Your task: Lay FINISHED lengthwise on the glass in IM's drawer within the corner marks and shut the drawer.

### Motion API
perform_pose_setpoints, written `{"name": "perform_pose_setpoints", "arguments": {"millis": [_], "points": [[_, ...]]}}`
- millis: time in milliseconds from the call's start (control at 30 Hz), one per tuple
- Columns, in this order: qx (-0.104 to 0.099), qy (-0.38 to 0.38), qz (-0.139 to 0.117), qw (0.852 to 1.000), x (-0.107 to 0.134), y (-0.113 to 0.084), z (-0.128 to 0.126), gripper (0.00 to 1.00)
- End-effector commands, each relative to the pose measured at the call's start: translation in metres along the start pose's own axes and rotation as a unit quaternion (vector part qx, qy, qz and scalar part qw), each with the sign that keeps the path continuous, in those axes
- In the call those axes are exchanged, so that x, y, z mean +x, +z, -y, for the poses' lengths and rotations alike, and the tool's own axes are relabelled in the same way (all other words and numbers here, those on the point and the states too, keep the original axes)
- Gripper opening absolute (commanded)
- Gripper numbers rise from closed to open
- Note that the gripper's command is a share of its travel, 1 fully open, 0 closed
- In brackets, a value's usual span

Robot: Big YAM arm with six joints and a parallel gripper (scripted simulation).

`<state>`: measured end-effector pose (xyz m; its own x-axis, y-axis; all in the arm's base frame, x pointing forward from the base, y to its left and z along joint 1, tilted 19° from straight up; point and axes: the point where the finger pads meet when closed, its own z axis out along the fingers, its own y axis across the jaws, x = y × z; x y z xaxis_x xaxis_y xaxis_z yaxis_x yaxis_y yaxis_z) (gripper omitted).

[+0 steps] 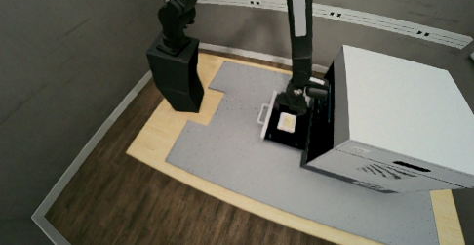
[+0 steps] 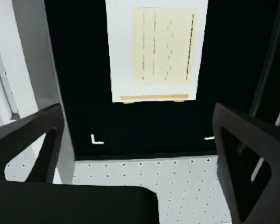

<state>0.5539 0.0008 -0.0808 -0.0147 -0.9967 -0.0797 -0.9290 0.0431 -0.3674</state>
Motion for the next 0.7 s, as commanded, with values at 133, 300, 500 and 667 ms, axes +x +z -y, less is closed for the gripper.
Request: {"name": "perform_pose_setpoints", "arguments": {"millis": [133, 300, 500, 667], "points": [[0.018, 0.001, 0.0, 1.0, 0.006, -0.014, 0.005, 0.92], [0.017, 0.0, 0.0, 1.0, 0.006, -0.017, -0.001, 0.92], [0.017, 0.0, 0.0, 1.0, 0.006, -0.021, -0.008, 0.92], [0.017, 0.0, 0.0, 1.0, 0.005, -0.024, -0.011, 0.92]]}}
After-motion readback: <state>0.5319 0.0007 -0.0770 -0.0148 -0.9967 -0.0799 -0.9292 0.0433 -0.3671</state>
